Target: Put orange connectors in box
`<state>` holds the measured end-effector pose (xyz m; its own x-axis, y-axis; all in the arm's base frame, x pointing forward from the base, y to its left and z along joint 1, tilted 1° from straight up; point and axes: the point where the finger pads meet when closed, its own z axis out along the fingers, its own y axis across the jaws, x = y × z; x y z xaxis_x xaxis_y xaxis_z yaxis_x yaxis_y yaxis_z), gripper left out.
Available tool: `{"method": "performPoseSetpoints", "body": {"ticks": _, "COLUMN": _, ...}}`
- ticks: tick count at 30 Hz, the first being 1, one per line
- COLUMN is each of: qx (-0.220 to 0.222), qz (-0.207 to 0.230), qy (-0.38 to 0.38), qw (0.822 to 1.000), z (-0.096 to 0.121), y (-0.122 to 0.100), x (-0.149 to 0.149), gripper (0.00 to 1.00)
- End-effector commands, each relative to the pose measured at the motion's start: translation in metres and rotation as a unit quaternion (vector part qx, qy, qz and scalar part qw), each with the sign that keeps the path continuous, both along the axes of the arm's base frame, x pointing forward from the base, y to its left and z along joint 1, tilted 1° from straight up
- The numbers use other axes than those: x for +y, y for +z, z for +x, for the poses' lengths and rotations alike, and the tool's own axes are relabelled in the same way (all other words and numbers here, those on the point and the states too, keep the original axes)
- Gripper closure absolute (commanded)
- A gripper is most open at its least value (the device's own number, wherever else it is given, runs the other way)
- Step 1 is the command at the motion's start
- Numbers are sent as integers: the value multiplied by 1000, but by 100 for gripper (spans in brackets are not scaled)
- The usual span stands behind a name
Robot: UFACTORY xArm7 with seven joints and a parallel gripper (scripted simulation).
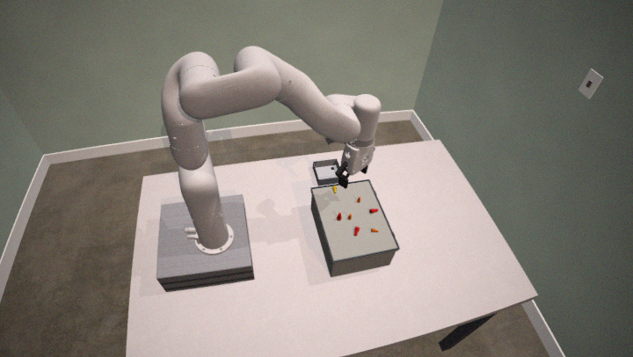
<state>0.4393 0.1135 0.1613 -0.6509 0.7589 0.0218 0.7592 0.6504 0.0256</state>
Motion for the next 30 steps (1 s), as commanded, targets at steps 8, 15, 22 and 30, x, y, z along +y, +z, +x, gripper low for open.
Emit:
{"method": "performPoseSetpoints", "body": {"ticks": 8, "qx": 6, "qz": -3, "qy": -200, "qw": 980, "z": 10, "y": 45, "x": -43, "gripper": 0}}
{"method": "performPoseSetpoints", "body": {"ticks": 15, "qx": 8, "qz": -2, "qy": -268, "qw": 963, "z": 10, "y": 60, "x": -59, "gripper": 0}}
{"method": "performPoseSetpoints", "body": {"ticks": 22, "qx": 8, "qz": -2, "qy": -268, "qw": 963, "z": 10, "y": 60, "x": -59, "gripper": 0}}
{"method": "performPoseSetpoints", "body": {"ticks": 30, "qx": 8, "qz": -2, "qy": -268, "qw": 963, "z": 10, "y": 60, "x": -59, "gripper": 100}}
